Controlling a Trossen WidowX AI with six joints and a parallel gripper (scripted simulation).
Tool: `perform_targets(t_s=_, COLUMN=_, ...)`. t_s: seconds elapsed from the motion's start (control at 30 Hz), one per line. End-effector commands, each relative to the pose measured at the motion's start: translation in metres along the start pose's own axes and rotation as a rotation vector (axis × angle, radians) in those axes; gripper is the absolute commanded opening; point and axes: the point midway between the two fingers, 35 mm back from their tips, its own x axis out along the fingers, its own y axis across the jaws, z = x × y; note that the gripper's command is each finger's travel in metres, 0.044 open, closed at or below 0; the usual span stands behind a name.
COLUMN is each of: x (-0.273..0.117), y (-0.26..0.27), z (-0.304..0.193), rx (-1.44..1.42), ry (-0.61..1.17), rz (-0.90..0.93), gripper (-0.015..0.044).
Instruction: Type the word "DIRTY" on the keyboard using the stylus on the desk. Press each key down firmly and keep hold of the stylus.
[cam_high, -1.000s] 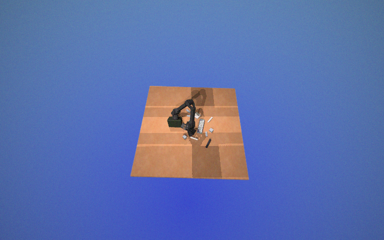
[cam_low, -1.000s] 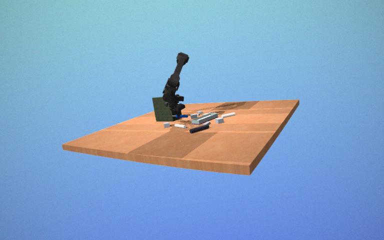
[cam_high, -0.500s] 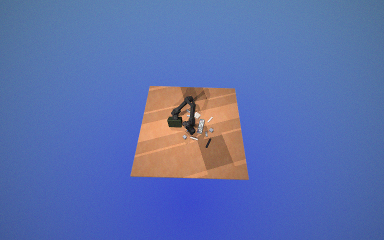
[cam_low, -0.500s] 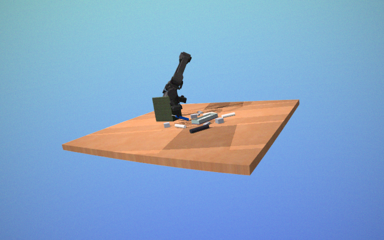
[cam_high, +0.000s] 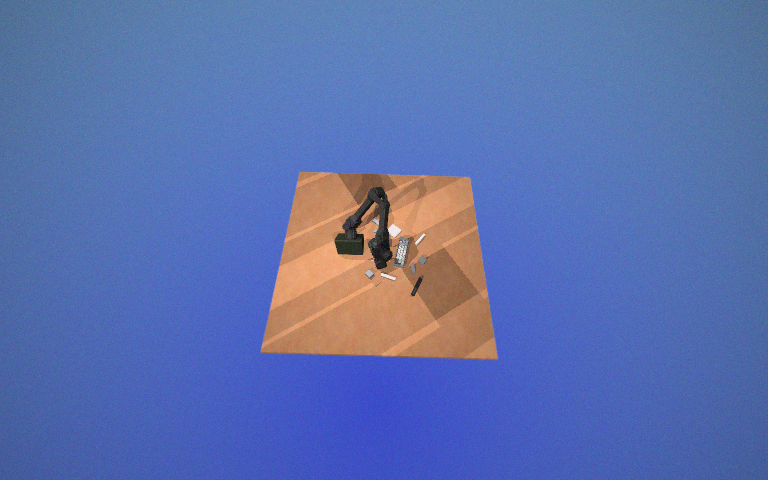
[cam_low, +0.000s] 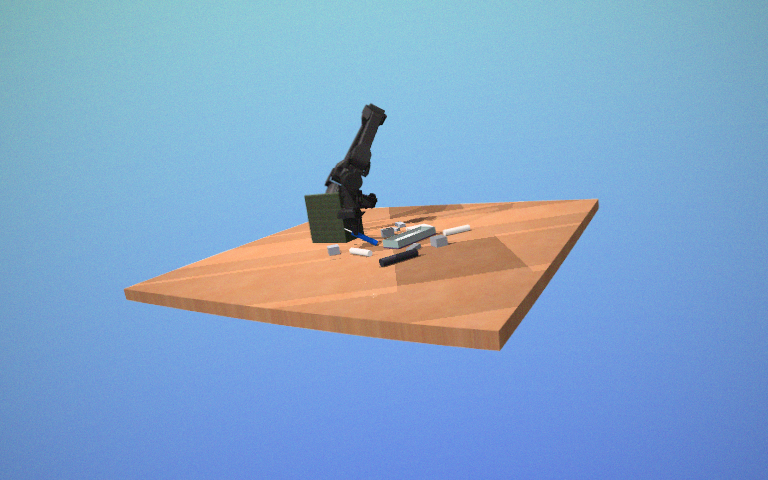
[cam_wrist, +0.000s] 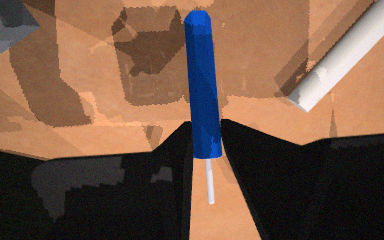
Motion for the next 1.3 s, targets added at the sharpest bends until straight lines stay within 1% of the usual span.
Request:
perform_targets(t_s=0.0, x=0.000, y=0.000, z=0.001, rx=0.089, ry=0.006, rz=-0.045, gripper=0.0000)
perform_targets(t_s=0.63, x=-0.001, y=0.006, z=0.008, rx=0.549, ry=-0.068, rz=-0.216, gripper=0.0000)
perform_targets(t_s=1.27, x=-0.005, y=0.014, z=0.017, rx=0.984, ry=-0.265, rz=-0.320, gripper=0.0000)
